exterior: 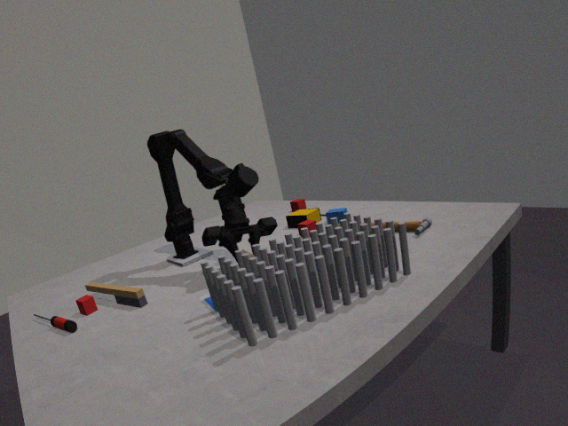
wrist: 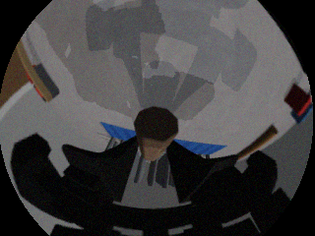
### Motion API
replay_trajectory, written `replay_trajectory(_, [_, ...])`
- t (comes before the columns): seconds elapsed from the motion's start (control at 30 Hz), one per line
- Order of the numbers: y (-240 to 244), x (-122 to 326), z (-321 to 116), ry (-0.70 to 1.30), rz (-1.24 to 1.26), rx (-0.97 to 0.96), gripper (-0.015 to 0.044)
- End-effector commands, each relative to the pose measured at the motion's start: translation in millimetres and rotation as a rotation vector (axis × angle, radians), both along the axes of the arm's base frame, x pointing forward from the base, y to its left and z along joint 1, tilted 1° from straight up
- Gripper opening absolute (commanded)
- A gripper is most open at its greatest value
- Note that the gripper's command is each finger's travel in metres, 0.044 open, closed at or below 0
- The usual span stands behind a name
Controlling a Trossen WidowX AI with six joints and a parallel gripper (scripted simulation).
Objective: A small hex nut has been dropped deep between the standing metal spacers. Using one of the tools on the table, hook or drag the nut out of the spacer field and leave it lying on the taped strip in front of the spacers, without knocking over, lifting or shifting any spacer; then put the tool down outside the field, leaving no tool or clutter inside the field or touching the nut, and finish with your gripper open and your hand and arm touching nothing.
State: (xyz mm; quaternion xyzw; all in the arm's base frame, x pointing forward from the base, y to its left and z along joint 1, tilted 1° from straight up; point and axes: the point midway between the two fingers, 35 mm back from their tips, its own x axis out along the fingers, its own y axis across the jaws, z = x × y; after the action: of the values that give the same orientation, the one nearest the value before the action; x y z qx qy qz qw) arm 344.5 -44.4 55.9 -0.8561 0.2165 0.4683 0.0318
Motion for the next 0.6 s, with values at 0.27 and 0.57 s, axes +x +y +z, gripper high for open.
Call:
replay_trajectory(0.27, [-4.1,10.8,2.8,-0.01,0.003,-0.002,0.0])
replay_trajectory(0.57, [-6.7,16.8,3.1,-0.011,0.003,-0.002,0.0])
